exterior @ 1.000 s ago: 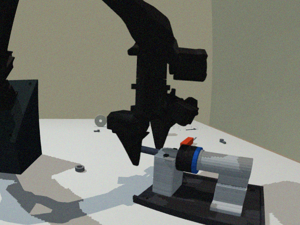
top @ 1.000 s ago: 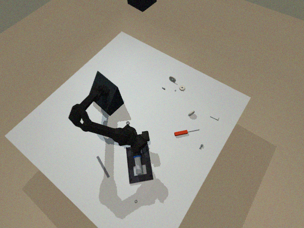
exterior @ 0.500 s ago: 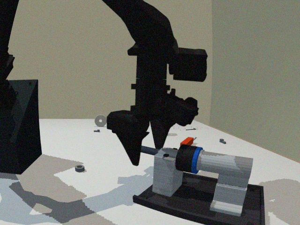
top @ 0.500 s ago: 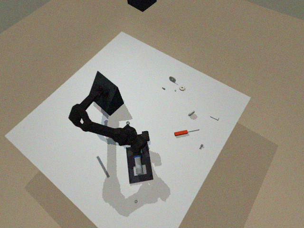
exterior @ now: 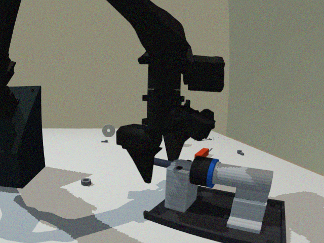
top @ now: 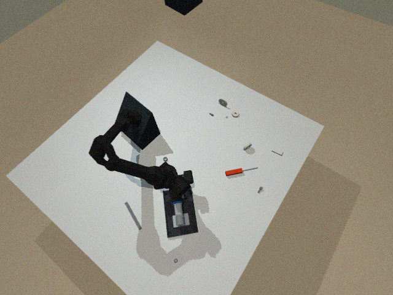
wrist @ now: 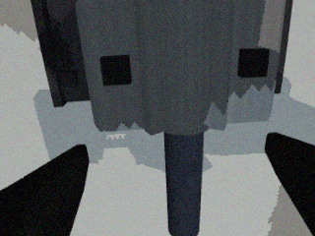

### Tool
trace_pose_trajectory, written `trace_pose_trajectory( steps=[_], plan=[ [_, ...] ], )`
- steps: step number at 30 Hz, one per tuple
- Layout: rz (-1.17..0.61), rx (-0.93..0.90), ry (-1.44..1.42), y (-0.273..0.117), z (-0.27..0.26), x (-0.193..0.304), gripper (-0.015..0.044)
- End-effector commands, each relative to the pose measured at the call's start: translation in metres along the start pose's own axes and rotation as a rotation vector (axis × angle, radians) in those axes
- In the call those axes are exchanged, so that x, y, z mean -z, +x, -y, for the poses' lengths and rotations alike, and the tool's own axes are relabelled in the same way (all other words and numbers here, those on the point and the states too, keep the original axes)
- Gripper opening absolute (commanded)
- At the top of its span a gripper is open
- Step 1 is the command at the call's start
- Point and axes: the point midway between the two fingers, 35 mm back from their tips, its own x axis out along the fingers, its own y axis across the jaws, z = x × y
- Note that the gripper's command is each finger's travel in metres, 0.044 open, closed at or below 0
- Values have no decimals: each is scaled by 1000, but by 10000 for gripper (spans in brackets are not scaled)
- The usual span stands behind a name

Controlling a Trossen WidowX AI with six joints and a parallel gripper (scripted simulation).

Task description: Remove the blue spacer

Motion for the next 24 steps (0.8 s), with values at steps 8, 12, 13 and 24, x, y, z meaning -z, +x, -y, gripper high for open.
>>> trace_pose_trajectory(
  steps=[8, 12, 13, 24],
  plan=[
    [-4, 6, -8, 11, 1, 3, 440],
    [-4, 6, -8, 11, 1, 3, 440],
    [-4, 6, -8, 11, 1, 3, 440],
    [-4, 6, -8, 11, 1, 3, 440]
  ],
)
